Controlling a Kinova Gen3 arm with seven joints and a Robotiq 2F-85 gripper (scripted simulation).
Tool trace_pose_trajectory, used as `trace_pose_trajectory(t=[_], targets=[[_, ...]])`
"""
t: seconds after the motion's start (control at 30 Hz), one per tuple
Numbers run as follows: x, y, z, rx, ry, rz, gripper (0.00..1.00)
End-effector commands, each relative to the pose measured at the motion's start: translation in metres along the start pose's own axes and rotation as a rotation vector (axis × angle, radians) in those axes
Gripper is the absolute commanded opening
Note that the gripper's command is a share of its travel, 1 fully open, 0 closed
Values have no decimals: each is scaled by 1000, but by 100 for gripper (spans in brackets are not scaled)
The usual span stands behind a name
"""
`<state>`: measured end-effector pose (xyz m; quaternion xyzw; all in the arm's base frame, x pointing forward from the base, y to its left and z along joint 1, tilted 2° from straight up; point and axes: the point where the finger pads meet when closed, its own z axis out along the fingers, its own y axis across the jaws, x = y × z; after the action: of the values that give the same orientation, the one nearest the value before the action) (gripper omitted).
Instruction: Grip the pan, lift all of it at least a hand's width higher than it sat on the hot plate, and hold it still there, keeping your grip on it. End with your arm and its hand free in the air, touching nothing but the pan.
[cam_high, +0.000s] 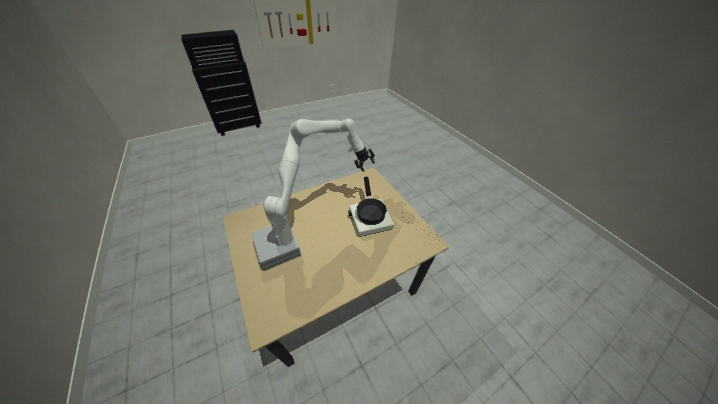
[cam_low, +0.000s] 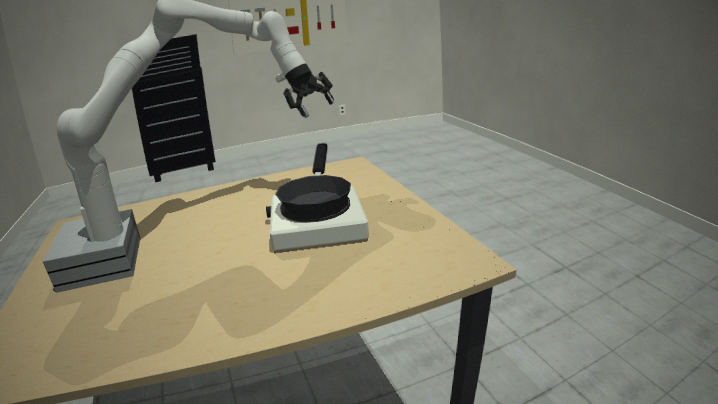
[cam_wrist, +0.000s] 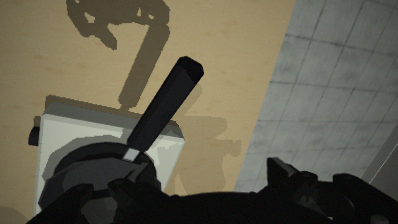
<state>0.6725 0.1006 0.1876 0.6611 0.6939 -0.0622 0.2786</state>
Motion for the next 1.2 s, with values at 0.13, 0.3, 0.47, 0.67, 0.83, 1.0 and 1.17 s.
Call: trace_pose_trajectory(t=[0.13,0.3,0.47,0.67,0.83,1.0,1.17], targets=[[-29,-11,20,94,72,138,100],[-34,-33,38,207,183,287,100],[-38,-50,52,295,269,403,100],[-42,-64,64,365,339,495,100],[-43,-69,68,392,366,532,100],[-43,-71,69,401,374,543,100],[-43,-71,69,401,374,543,100]])
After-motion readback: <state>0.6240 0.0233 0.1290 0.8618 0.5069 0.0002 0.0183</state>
